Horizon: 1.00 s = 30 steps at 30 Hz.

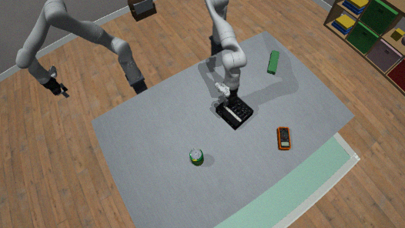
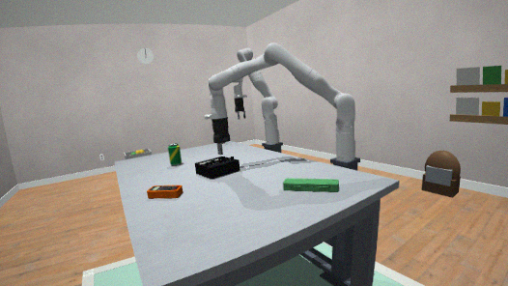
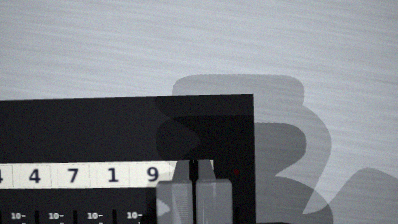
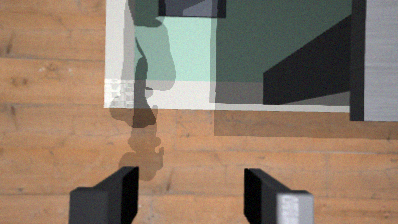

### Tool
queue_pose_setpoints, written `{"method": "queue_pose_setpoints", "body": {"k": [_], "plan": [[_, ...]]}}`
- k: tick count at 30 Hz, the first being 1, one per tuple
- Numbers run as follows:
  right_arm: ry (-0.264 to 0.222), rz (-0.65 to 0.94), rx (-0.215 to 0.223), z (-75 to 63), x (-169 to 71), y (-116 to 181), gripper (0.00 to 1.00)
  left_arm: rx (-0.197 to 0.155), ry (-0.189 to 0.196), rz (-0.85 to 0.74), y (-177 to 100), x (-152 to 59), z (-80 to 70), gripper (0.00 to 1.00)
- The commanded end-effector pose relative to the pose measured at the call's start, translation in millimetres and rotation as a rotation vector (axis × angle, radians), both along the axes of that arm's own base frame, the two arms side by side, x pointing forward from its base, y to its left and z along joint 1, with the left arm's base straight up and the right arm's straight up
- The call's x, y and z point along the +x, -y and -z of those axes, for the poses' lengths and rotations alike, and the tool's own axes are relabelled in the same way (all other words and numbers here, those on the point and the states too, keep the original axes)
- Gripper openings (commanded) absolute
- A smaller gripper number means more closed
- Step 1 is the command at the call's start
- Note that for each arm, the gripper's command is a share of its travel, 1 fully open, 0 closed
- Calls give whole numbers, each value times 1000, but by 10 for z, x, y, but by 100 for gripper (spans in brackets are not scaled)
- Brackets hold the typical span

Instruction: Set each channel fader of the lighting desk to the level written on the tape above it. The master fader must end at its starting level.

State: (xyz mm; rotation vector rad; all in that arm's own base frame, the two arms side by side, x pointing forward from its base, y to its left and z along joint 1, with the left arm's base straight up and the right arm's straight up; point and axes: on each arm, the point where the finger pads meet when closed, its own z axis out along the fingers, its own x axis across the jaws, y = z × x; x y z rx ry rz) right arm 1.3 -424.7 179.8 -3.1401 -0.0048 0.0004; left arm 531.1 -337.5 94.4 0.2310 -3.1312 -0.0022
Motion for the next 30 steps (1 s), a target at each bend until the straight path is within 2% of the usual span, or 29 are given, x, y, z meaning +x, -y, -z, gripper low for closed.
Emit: {"method": "queue_pose_setpoints", "body": {"k": [1, 30], "plan": [[0, 0, -2, -6, 0, 4, 100, -1, 2, 0, 3, 5, 0, 0], [0, 0, -2, -6, 0, 4, 100, -1, 2, 0, 6, 6, 29, 0]]}}
